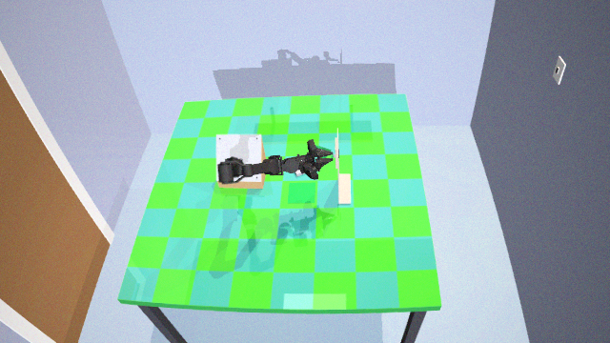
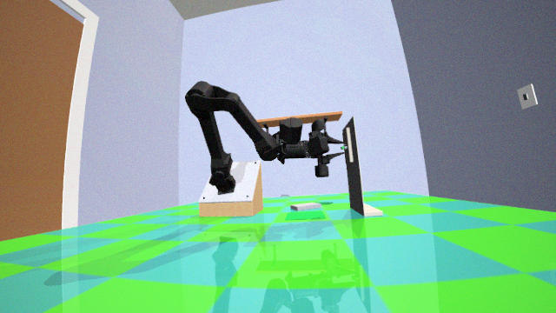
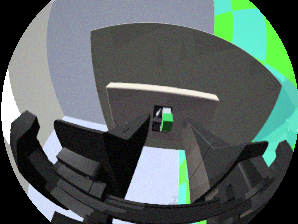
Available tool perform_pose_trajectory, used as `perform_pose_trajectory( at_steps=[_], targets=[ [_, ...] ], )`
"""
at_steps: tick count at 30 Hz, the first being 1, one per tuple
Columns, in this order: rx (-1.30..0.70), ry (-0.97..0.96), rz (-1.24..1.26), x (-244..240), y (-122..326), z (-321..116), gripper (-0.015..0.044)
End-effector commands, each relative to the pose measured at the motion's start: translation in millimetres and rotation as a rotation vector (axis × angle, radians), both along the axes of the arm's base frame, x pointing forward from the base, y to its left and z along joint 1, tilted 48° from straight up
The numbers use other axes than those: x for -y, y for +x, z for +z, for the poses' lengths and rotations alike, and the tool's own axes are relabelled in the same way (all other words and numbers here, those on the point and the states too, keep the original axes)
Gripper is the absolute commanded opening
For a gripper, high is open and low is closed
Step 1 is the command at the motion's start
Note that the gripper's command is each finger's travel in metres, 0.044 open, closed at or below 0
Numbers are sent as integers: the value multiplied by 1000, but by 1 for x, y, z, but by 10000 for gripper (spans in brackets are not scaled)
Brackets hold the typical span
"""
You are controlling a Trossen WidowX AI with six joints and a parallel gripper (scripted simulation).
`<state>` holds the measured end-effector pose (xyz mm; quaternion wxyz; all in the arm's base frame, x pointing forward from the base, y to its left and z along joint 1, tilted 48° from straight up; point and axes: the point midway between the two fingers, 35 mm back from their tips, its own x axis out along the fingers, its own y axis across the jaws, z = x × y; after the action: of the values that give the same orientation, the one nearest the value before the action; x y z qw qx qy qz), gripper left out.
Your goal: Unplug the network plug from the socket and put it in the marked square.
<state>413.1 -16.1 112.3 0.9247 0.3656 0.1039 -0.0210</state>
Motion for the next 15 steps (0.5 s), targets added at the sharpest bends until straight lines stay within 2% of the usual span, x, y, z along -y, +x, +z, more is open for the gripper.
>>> perform_pose_trajectory(
  at_steps=[1, 15],
  targets=[
    [5, -1, 5, 0, 4, 1, 149],
    [5, -1, 5, 0, 4, 1, 56]
  ],
)
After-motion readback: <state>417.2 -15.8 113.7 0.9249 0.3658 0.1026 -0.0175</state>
